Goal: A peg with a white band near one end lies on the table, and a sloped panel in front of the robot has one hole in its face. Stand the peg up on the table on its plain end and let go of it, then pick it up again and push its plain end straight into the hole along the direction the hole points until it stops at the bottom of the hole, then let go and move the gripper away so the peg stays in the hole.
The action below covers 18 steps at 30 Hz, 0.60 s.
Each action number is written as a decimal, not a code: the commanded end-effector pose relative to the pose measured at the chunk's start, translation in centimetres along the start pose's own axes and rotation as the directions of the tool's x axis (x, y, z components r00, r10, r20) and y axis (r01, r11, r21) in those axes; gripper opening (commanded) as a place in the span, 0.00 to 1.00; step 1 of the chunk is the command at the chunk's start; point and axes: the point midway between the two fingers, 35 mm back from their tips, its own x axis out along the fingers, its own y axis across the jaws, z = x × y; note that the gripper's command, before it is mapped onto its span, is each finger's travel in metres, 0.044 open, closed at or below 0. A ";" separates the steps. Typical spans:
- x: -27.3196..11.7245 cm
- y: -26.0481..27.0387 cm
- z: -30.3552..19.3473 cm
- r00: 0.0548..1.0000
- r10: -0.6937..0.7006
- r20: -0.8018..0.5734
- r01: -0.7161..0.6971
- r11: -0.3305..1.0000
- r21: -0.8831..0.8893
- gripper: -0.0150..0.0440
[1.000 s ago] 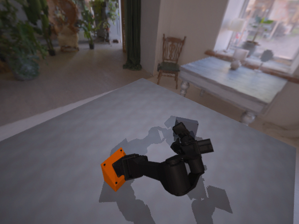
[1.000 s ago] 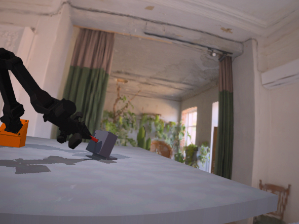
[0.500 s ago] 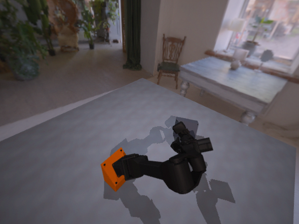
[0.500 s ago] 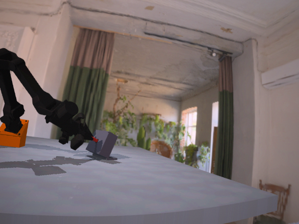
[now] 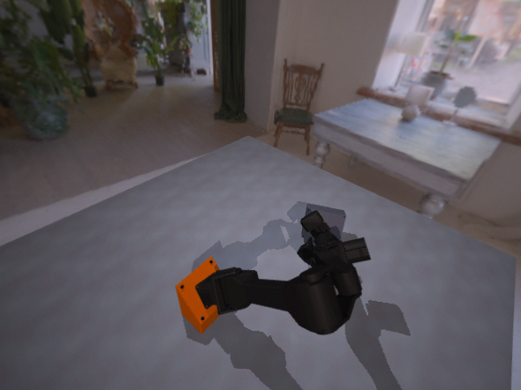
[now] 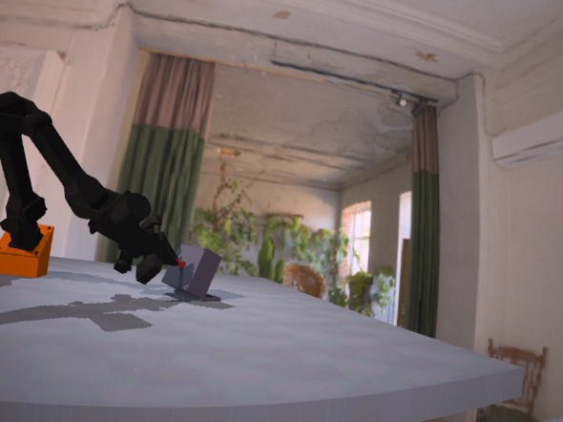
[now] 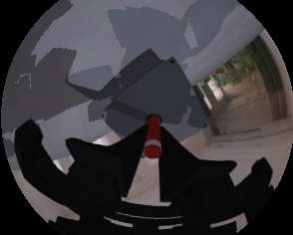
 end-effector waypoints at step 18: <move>0.1 0.0 -0.1 1.000 0.000 -0.001 0.000 1.000 0.000 0.48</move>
